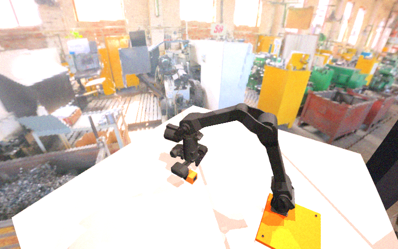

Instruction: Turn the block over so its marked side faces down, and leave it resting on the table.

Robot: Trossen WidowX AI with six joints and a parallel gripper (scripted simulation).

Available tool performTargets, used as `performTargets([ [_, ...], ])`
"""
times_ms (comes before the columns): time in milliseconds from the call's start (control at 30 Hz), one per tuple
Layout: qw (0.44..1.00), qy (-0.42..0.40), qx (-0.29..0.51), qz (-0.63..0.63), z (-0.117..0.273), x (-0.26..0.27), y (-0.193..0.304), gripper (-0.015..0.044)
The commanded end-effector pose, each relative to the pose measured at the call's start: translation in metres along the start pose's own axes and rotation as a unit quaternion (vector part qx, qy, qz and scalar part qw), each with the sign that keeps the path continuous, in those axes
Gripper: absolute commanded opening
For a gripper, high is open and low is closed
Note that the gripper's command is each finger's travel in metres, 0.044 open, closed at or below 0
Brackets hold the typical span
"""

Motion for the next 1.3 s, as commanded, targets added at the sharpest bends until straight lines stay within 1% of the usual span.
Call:
performTargets([
  [0,1.0,-0.002,0.002,0.002,-0.008,0.0,0.0,0.044],
  [400,1.0,-0.002,0.002,0.002,-0.025,0.0,0.001,0.044],
  [733,1.0,-0.002,0.002,0.002,-0.025,0.0,0.001,0.0177],
  [1267,1.0,-0.002,0.002,0.002,-0.025,0.0,0.001,0.0071],
])
Point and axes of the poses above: the point midway between the two fingers, 35 mm back from their tips, its own z axis back along the fingers, its own x axis across the jaws, y = z × x, the point moved 8 cm from there along z, back along the fingers, and after that the axes turned 7 degrees about -z, right-handed, at the moved point
